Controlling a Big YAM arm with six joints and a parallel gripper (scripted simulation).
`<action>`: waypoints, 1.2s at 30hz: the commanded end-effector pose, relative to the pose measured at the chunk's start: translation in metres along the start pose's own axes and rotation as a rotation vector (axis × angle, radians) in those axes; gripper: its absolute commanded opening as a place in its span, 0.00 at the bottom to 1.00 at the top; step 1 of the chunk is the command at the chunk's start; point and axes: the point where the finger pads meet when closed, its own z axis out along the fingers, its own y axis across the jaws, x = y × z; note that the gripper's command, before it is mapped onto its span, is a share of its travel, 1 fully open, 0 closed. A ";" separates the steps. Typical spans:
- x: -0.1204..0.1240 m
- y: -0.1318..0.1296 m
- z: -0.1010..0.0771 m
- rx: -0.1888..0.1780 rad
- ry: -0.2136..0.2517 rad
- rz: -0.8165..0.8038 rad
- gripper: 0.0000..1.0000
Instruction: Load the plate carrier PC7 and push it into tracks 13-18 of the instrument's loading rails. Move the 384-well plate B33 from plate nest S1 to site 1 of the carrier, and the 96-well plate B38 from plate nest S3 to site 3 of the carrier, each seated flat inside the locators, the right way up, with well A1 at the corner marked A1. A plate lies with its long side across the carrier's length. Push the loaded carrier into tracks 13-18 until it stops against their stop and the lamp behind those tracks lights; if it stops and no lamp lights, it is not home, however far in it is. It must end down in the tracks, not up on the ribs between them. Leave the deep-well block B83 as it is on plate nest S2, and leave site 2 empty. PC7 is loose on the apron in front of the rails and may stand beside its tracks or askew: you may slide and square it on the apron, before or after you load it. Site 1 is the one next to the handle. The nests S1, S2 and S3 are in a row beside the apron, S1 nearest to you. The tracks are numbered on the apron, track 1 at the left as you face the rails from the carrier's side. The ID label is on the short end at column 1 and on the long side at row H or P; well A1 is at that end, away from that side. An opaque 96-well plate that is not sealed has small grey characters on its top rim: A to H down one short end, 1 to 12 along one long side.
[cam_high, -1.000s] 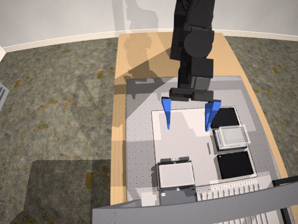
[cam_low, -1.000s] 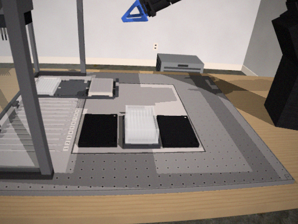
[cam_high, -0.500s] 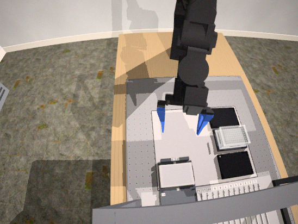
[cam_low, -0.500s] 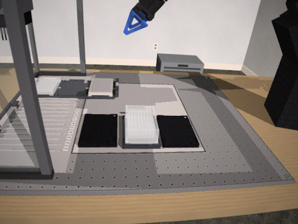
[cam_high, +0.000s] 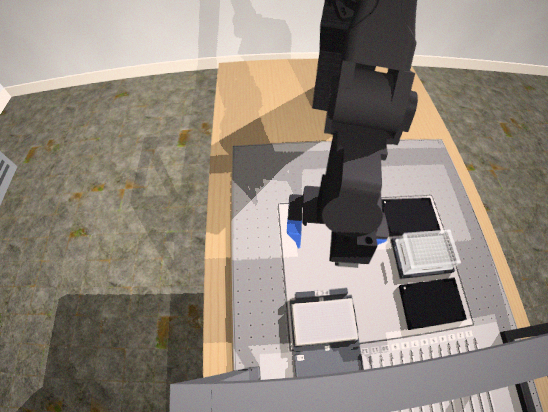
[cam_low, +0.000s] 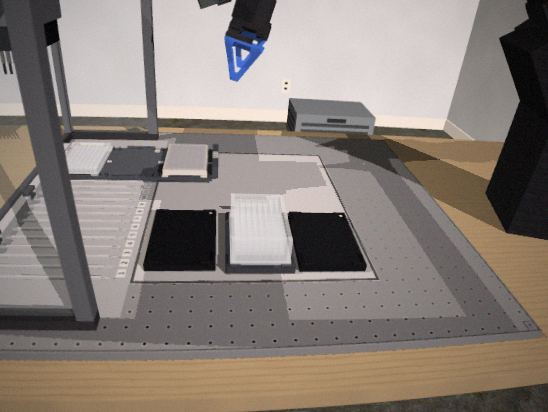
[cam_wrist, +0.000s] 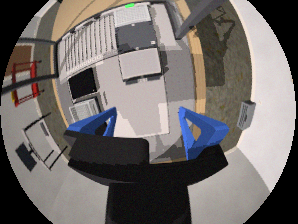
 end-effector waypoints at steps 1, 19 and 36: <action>-0.020 0.008 0.000 -0.013 0.077 -0.002 1.00; -0.010 0.009 0.001 -0.015 0.241 -0.008 1.00; -0.003 0.023 -0.014 -0.023 0.198 -0.123 1.00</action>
